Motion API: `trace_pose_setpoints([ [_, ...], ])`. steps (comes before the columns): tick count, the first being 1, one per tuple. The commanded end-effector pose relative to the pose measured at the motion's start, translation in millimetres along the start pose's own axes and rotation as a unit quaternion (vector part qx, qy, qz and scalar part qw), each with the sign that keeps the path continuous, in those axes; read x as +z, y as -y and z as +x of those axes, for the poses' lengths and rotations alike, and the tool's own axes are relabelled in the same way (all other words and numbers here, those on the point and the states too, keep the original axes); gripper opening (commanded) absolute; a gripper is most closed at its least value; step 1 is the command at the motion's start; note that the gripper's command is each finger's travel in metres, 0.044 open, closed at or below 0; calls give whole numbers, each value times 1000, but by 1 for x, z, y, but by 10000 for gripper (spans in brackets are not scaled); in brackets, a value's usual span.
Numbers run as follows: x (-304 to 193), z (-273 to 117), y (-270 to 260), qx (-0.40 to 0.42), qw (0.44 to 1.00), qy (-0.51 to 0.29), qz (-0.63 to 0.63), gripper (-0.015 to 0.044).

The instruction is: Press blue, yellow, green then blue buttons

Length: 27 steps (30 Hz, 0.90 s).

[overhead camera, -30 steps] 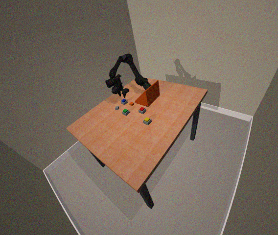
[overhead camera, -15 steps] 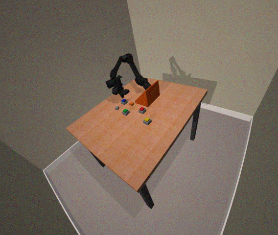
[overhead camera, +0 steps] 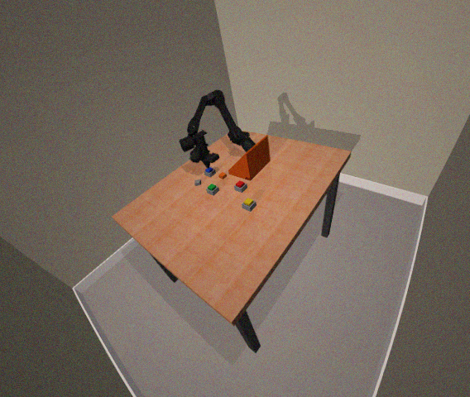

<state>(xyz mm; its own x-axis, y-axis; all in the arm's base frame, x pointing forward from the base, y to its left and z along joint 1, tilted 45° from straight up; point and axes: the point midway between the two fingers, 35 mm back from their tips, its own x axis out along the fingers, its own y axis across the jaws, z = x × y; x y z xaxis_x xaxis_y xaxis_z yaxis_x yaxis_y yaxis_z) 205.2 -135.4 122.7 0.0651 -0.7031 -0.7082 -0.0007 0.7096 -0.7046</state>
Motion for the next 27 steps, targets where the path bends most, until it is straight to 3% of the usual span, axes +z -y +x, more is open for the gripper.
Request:
trace_pose_setpoints([
  [1,-1,9,-1,2,1000,-2,-2,20],
  [27,-2,17,-1,1,1000,-2,-2,20],
])
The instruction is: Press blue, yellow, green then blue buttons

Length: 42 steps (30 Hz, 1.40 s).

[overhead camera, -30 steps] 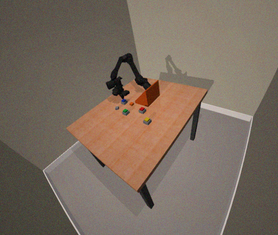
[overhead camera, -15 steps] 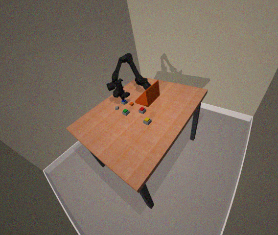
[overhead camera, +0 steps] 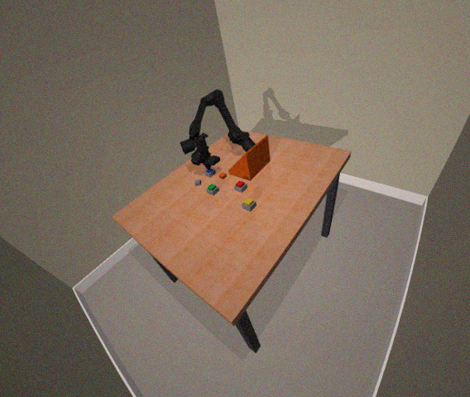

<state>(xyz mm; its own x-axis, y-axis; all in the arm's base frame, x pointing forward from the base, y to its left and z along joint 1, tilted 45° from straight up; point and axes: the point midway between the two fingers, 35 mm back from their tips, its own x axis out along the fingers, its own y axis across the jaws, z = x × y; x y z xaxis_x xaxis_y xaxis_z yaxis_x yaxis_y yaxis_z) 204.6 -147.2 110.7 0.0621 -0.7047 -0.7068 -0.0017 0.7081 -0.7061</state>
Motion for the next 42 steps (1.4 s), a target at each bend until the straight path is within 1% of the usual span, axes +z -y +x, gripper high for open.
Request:
trace_pose_setpoints([
  [1,0,1,-1,2,1000,-1,-2,20],
  [3,0,-2,0,0,1000,0,0,20],
  [7,0,-30,-1,3,1000,-1,-2,20],
  [12,0,-34,-1,3,1000,-1,-2,20],
  [18,0,-91,-1,5,1000,-2,-2,20],
  [24,0,-93,-1,5,1000,-2,-2,20],
  [27,8,-95,-7,8,1000,-1,-8,20],
  [33,57,-106,-55,27,998,4,-48,20],
  [36,73,-110,-76,31,998,4,-52,20],
  [42,110,-119,-145,36,999,4,-40,20],
])
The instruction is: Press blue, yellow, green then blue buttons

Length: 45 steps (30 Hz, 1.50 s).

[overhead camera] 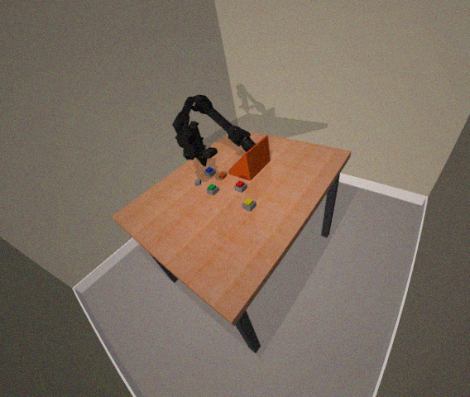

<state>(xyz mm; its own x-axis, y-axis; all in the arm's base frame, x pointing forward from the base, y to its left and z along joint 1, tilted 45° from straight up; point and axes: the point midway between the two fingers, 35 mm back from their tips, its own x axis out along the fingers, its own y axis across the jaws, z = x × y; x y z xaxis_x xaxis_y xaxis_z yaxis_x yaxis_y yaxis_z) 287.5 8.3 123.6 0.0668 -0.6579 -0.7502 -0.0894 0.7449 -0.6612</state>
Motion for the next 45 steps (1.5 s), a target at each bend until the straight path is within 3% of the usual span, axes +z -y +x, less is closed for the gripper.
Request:
trace_pose_setpoints([
  [1,28,-2,-56,5,1000,0,4,20],
  [8,52,4,-153,1,1000,-2,21,20],
  [17,43,27,-265,-14,999,-1,42,20],
  [25,42,31,-271,-15,999,-1,44,20],
  [30,42,88,-268,-17,999,0,44,20],
  [45,42,104,-268,-17,999,0,44,20],
])
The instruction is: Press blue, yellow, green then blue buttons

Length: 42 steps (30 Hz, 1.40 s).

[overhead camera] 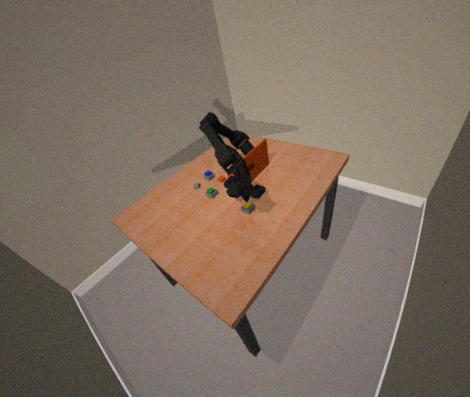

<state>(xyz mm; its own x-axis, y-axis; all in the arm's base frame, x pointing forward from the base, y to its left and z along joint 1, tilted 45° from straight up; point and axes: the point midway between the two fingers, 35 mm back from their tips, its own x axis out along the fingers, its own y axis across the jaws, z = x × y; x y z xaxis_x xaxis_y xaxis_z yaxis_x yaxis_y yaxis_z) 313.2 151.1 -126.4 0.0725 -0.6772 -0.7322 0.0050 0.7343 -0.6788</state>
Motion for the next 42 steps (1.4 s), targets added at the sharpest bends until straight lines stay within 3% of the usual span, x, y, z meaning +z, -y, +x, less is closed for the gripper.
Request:
trace_pose_setpoints([
  [1,-1,11,2,-4,1000,-2,-2,20],
  [12,-2,27,2,-4,1000,-2,-2,20],
  [42,-1,22,1,-2,1000,-1,-1,20],
])
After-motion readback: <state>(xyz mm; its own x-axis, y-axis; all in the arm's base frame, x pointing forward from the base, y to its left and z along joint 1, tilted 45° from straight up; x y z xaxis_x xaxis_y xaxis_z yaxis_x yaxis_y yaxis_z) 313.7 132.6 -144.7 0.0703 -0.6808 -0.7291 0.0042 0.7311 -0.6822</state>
